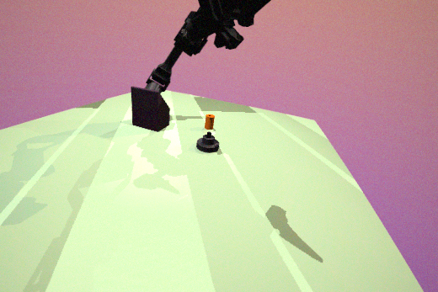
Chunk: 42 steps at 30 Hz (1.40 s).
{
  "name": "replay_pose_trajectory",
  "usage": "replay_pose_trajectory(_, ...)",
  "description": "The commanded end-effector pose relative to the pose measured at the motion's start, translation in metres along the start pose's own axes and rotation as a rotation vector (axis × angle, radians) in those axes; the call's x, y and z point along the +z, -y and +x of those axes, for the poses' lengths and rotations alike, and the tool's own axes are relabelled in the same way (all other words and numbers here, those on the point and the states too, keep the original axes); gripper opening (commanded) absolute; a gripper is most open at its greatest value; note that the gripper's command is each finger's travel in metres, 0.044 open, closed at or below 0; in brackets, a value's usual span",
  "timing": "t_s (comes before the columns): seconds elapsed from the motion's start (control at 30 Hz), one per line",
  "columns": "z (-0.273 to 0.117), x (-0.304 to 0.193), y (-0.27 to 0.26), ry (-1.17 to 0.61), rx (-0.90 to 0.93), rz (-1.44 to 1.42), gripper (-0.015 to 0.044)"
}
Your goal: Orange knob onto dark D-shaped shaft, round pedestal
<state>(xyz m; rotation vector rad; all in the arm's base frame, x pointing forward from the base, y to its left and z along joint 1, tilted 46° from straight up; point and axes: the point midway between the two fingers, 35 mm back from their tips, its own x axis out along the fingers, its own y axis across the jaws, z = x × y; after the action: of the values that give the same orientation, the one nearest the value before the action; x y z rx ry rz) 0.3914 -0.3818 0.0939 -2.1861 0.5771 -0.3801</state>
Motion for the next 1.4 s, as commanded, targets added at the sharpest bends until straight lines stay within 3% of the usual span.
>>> replay_pose_trajectory(0.0,0.000,0.000,0.000,0.000,0.000,0.000,0.0426)
replay_pose_trajectory(0.13,0.004,0.031,0.009,0.138,0.062,0.180,0.0440)
replay_pose_trajectory(0.33,-0.011,0.105,0.038,0.434,0.295,0.599,0.0440)
replay_pose_trajectory(0.7,-0.114,0.201,0.095,0.734,0.994,1.203,0.0440)
replay_pose_trajectory(1.03,-0.227,0.224,0.149,0.673,1.696,1.474,0.0440)
replay_pose_trajectory(1.3,-0.327,0.210,0.200,0.354,2.316,1.517,0.0440)
replay_pose_trajectory(1.37,-0.339,0.206,0.208,0.300,2.382,1.509,0.0440)
